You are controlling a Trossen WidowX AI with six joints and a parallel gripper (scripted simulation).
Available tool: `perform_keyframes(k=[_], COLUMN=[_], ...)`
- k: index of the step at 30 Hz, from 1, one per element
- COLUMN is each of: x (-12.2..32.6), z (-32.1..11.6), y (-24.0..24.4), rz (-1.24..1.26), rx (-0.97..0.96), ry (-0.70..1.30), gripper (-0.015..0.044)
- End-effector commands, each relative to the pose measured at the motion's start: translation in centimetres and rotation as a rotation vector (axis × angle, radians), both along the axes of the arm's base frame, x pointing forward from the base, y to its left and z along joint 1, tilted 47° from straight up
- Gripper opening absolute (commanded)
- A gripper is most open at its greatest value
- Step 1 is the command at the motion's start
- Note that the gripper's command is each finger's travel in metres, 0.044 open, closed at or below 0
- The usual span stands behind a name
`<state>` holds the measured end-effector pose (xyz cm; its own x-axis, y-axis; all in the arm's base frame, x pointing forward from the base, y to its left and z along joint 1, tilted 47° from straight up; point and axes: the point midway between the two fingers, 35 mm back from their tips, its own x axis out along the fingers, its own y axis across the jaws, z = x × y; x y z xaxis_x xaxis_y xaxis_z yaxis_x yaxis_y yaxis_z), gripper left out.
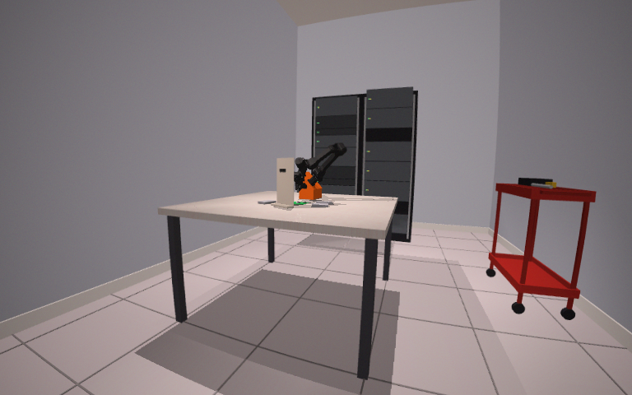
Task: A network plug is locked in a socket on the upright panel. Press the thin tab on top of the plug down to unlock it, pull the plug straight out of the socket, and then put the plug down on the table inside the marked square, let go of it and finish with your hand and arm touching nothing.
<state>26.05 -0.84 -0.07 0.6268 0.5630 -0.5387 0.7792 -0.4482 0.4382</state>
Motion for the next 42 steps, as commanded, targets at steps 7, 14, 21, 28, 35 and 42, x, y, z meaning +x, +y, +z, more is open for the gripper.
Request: perform_keyframes(k=[7, 14, 21, 28, 35, 42], x=[-0.1, -0.3, -0.4, -0.7, -0.9, -0.8], z=[0.9, 1.4, 2.0, 2.6, 3.2, 3.5], y=[-0.7, -1.2, -1.6, -2.0, -2.4, -3.2], rz=[0.002, 0.001, 0.0, -0.002, -0.004, -0.005], rx=[0.001, 0.002, 0.005, 0.007, 0.01, 0.005], ry=[-0.009, -0.01, -0.013, -0.015, -0.019, -0.006], gripper=[0.0156, 0.0156, 0.0156, 0.0156, 0.0156, 0.0156])
